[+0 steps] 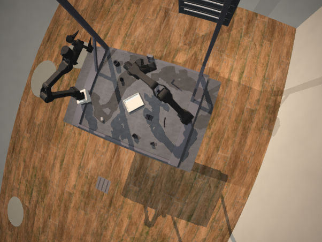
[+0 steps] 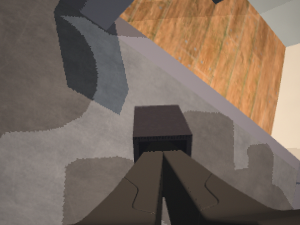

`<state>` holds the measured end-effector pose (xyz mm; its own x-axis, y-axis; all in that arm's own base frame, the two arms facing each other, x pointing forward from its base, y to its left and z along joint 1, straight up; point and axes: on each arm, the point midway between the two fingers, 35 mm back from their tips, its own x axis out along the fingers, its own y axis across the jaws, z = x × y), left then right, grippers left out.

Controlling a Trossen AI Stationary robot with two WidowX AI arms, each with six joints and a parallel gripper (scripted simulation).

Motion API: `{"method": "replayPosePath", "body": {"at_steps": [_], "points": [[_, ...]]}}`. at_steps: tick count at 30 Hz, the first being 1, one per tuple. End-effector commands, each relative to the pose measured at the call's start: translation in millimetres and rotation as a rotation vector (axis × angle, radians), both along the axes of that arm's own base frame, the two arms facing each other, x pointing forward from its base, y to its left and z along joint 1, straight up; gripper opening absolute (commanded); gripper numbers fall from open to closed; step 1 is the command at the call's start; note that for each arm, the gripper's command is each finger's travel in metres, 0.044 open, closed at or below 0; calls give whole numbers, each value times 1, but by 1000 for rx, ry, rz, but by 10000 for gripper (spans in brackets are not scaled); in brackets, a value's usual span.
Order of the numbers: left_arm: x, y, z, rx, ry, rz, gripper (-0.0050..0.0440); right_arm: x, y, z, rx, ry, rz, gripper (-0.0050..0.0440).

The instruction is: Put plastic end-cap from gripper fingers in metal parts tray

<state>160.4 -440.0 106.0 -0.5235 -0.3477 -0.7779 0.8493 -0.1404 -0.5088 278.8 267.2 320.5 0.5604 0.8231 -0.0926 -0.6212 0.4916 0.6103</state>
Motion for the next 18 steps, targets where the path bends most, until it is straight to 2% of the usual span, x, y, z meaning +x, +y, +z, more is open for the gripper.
{"method": "replayPosePath", "body": {"at_steps": [1,9,12,18], "points": [[1,-1,14,-30,-18,0,0,9,-23,7,-14,-67,-76,440],[1,-1,14,-30,-18,0,0,29,-72,8,-89,-178,-251,440],[1,-1,14,-30,-18,0,0,31,-77,8,-97,-187,-265,440],[1,-1,14,-30,-18,0,0,41,-117,9,-168,-264,-405,440]]}}
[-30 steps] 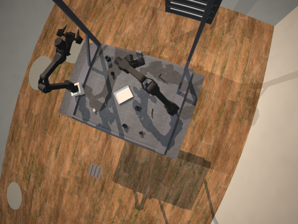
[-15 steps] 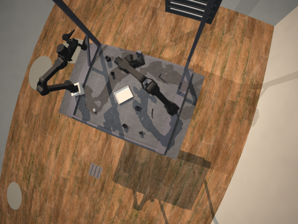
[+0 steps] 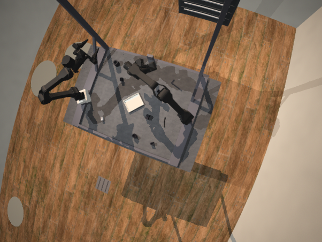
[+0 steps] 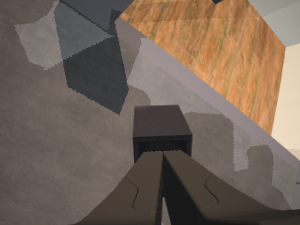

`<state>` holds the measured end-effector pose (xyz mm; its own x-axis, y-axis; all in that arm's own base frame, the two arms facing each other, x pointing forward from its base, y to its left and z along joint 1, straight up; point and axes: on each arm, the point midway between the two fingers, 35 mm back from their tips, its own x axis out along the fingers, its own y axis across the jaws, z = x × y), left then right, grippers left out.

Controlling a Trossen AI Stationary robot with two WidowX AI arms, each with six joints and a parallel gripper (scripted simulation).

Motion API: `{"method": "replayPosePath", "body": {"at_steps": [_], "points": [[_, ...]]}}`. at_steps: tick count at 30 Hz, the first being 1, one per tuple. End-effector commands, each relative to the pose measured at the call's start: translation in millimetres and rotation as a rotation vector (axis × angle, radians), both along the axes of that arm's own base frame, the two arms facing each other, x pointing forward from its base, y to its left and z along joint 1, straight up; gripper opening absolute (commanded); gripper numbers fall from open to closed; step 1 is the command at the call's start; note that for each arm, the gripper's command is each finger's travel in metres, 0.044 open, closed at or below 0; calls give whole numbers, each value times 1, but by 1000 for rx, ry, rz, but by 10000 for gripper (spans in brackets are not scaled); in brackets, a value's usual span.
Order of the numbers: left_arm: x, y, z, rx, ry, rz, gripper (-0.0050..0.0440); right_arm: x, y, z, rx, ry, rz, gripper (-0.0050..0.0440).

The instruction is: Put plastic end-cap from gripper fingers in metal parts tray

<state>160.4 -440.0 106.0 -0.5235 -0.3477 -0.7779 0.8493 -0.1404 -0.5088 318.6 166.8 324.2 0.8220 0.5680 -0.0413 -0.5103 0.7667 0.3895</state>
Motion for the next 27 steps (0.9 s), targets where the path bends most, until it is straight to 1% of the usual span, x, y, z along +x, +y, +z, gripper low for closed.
{"method": "replayPosePath", "body": {"at_steps": [1,8,10,11,23,25,27], "points": [[1,-1,14,-30,-18,0,0,2,-23,5,-35,-54,-79,440],[1,-1,14,-30,-18,0,0,6,-70,4,-128,-124,-244,440],[1,-1,14,-30,-18,0,0,6,-70,4,-128,-124,-244,440],[1,-1,14,-30,-18,0,0,7,-75,4,-140,-130,-259,440],[1,-1,14,-30,-18,0,0,-2,-156,2,-329,-211,-558,440],[1,-1,14,-30,-18,0,0,-4,-163,2,-353,-219,-587,440],[1,-1,14,-30,-18,0,0,-4,-163,2,-353,-219,-587,440]]}}
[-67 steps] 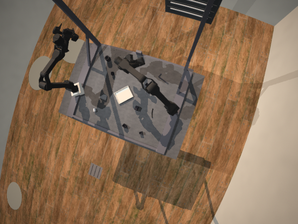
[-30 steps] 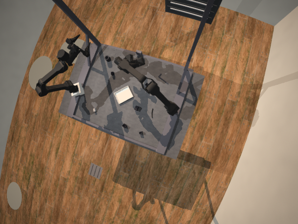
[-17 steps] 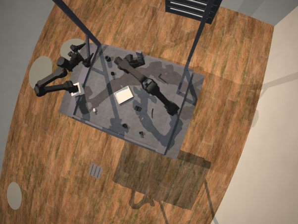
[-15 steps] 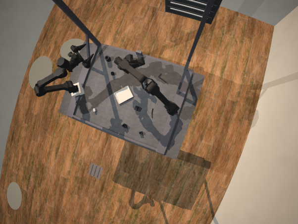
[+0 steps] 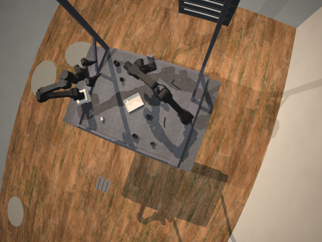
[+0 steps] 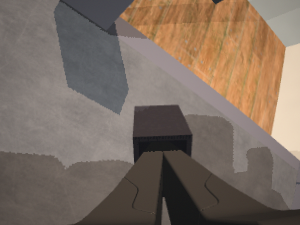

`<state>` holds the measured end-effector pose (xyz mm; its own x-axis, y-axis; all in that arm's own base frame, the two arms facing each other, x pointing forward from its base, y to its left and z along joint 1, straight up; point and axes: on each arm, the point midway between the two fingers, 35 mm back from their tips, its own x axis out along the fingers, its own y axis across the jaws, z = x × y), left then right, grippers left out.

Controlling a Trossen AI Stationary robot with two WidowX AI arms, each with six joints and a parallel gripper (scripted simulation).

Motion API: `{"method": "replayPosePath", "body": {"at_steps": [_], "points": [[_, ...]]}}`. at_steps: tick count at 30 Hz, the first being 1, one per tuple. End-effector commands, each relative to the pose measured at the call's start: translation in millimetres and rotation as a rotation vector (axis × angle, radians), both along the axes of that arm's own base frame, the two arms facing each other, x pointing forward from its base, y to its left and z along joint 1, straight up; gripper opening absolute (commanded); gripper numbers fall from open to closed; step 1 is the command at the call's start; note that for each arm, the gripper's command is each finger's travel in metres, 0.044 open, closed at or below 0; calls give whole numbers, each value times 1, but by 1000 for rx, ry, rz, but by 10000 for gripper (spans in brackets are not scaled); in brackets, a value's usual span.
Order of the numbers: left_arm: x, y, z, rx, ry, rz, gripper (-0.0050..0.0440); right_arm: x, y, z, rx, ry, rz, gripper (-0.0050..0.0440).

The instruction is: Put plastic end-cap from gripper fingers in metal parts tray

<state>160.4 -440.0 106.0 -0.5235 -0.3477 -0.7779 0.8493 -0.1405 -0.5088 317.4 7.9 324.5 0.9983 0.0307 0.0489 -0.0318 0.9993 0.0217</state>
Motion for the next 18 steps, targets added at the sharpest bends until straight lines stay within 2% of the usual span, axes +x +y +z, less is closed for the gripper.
{"method": "replayPosePath", "body": {"at_steps": [1,6,9,15,18], "points": [[1,-1,14,-30,-18,0,0,-3,-5,2,-21,-11,-21,440],[1,-1,14,-30,-18,0,0,-3,-8,1,-19,-11,-33,440],[14,2,11,-59,-58,0,0,-3,-8,1,-19,-11,-34,440],[57,12,12,-163,-204,-9,0,-3,-8,1,-19,-11,-34,440],[61,12,13,-180,-221,-13,0,-3,-8,1,-19,-11,-34,440]]}}
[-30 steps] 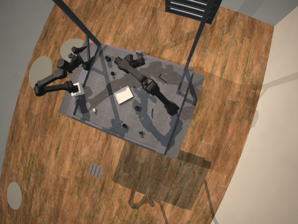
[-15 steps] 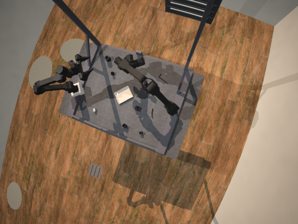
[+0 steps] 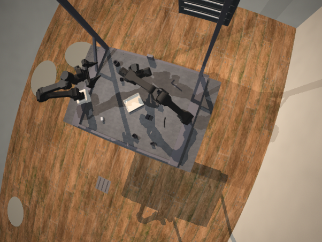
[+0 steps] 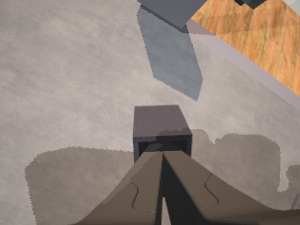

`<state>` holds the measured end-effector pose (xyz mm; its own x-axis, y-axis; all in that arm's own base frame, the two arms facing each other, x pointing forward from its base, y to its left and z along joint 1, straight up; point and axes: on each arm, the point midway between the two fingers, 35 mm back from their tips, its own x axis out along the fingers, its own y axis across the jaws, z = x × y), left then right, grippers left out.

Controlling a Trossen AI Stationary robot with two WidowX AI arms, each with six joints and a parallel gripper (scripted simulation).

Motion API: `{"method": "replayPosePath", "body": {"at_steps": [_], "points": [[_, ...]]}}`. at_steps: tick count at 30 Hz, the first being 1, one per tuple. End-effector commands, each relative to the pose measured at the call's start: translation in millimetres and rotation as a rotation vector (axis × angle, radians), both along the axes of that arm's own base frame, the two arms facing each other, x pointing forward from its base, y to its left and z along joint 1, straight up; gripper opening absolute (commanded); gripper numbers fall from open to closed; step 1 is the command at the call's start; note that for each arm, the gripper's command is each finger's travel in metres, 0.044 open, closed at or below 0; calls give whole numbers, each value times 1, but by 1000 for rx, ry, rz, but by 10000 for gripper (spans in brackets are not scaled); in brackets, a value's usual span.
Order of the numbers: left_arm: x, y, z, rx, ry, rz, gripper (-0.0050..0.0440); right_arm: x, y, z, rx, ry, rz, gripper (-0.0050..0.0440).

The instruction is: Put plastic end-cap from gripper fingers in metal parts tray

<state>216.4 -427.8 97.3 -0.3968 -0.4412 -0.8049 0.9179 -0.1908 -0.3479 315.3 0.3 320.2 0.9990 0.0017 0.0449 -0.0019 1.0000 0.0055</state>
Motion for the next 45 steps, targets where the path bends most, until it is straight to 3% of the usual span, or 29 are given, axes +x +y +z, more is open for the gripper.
{"method": "replayPosePath", "body": {"at_steps": [1,14,17,22,31,34,45], "points": [[11,2,22,-75,-86,-16,0,-1,-1,5,-3,-15,-4,440],[95,38,24,-198,-411,-20,0,-1,-1,5,-3,-15,-4,440],[99,39,25,-207,-431,-24,0,-1,-1,5,-3,-15,-4,440],[129,58,27,-227,-561,-23,0,-1,-1,5,-3,-15,-4,440],[178,97,35,-233,-795,-24,0,-1,-1,5,-3,-15,-4,440],[181,99,36,-235,-815,-28,0,-1,-1,5,-3,-15,-4,440],[231,157,51,-175,-1096,-28,0,-1,-1,5,-3,-15,-4,440]]}}
